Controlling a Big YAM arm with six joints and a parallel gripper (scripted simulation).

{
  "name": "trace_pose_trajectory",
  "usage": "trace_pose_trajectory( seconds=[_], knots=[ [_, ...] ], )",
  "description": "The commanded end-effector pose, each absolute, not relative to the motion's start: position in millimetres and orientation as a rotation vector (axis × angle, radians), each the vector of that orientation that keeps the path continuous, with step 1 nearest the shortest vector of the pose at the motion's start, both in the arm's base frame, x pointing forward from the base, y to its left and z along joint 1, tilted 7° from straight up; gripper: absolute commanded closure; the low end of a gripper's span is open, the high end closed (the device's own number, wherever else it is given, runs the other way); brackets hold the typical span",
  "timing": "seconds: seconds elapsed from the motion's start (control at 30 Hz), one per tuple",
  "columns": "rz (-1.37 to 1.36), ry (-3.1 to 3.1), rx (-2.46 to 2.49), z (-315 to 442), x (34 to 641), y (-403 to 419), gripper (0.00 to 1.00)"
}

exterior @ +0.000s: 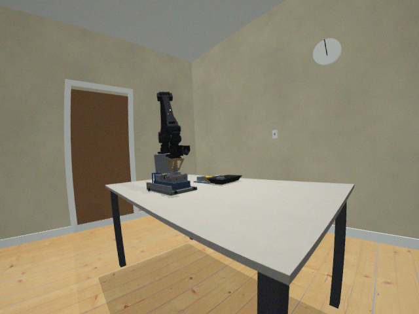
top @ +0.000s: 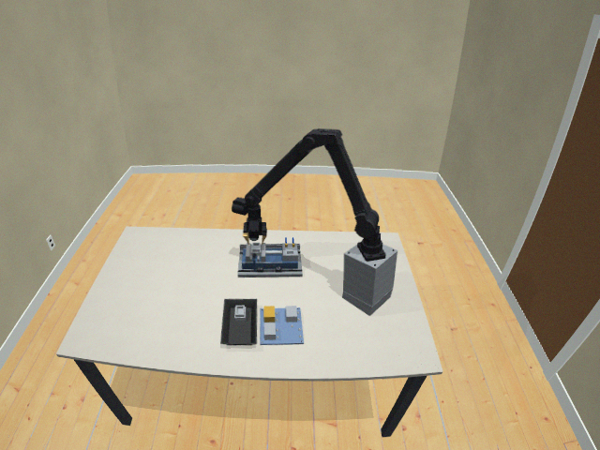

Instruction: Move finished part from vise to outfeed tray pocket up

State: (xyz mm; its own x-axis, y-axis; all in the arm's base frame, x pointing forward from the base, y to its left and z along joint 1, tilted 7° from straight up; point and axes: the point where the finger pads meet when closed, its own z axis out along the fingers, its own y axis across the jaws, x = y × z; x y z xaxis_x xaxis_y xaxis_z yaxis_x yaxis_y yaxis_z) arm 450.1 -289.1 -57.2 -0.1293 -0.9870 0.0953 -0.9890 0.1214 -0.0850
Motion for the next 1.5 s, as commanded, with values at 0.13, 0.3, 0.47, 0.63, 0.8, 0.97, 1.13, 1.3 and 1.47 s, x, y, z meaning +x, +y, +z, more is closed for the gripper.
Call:
trace_pose_trajectory(
  seconds=[0.13, 0.3, 0.47, 0.63, 0.8, 0.97, 1.13, 1.3, 1.47],
  knots=[
    [0.242, -2.343, 2.072, -51.6, 455.6, -296.2, 0.36],
    [0.213, -2.341, 2.071, -59.0, 452.4, -294.2, 0.36],
    [0.214, -2.341, 2.071, -58.8, 452.6, -294.3, 0.36],
    [0.214, -2.341, 2.071, -58.8, 452.6, -294.3, 0.36],
    [0.214, -2.341, 2.071, -58.8, 452.6, -294.3, 0.36],
    [0.214, -2.341, 2.071, -58.8, 452.6, -294.3, 0.36],
    [0.214, -2.341, 2.071, -58.8, 452.6, -294.3, 0.36],
    [0.214, -2.341, 2.071, -58.8, 452.6, -294.3, 0.36],
    [0.214, -2.341, 2.071, -58.8, 452.6, -294.3, 0.36]
  ],
)
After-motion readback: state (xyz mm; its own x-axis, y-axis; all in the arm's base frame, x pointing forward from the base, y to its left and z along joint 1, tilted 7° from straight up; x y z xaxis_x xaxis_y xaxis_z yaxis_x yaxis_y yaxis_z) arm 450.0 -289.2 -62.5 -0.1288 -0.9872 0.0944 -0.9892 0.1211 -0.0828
